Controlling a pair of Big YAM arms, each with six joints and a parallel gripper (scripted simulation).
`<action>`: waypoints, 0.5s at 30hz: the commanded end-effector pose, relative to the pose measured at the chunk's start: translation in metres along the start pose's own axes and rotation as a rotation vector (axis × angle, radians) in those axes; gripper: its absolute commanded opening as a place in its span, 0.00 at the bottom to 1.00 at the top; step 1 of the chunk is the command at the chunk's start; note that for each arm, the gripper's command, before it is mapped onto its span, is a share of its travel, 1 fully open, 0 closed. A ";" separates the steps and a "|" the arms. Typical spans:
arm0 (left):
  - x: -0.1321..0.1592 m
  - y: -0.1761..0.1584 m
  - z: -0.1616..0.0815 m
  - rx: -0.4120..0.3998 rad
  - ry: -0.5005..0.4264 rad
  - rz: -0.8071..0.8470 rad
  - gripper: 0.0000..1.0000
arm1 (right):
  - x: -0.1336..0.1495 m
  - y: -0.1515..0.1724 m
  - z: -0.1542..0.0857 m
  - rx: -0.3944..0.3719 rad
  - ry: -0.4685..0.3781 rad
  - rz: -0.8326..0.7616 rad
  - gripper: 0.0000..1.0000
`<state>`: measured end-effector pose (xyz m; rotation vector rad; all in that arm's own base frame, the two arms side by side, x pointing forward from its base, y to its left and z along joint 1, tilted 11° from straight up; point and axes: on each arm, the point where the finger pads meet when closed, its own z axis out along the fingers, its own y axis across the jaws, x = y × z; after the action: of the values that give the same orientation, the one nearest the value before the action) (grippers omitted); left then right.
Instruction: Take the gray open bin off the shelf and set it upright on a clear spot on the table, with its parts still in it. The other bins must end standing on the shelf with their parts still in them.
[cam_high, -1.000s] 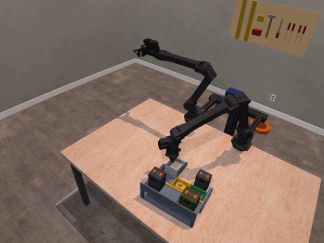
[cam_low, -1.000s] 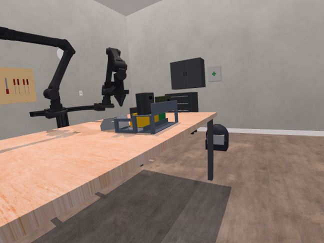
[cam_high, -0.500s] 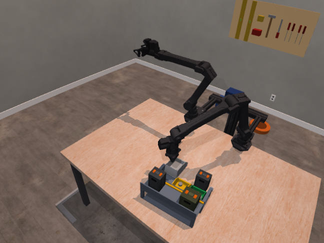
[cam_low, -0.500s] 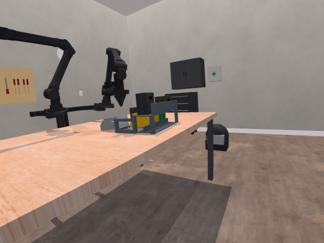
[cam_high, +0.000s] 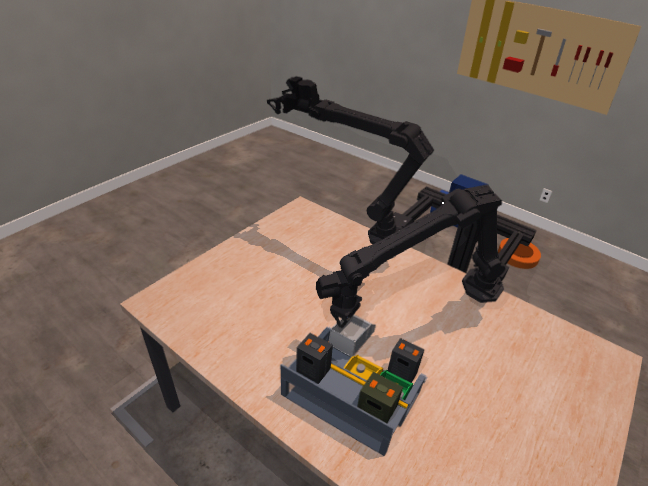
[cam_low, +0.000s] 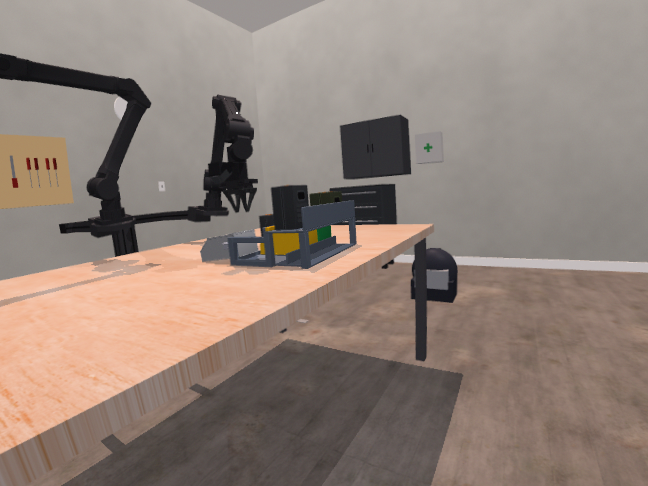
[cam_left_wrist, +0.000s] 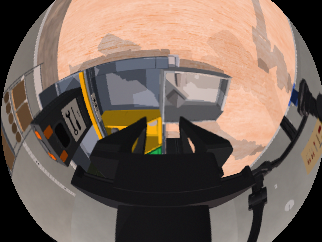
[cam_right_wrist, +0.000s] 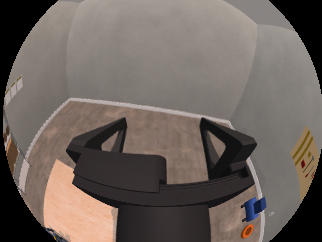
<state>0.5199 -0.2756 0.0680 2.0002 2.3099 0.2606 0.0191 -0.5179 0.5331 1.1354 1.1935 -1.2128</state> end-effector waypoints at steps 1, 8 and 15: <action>-0.014 0.019 -0.039 -0.062 -0.046 -0.019 0.43 | -0.011 -0.007 -0.006 0.015 -0.030 0.009 1.00; -0.012 0.016 -0.035 -0.056 -0.041 -0.019 0.43 | -0.011 -0.007 -0.006 0.015 -0.030 0.009 1.00; -0.008 0.012 -0.031 -0.046 -0.033 -0.018 0.43 | -0.011 -0.007 -0.006 0.015 -0.030 0.009 1.00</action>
<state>0.5199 -0.2756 0.0679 2.0002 2.3099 0.2606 0.0191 -0.5179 0.5331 1.1354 1.1935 -1.2128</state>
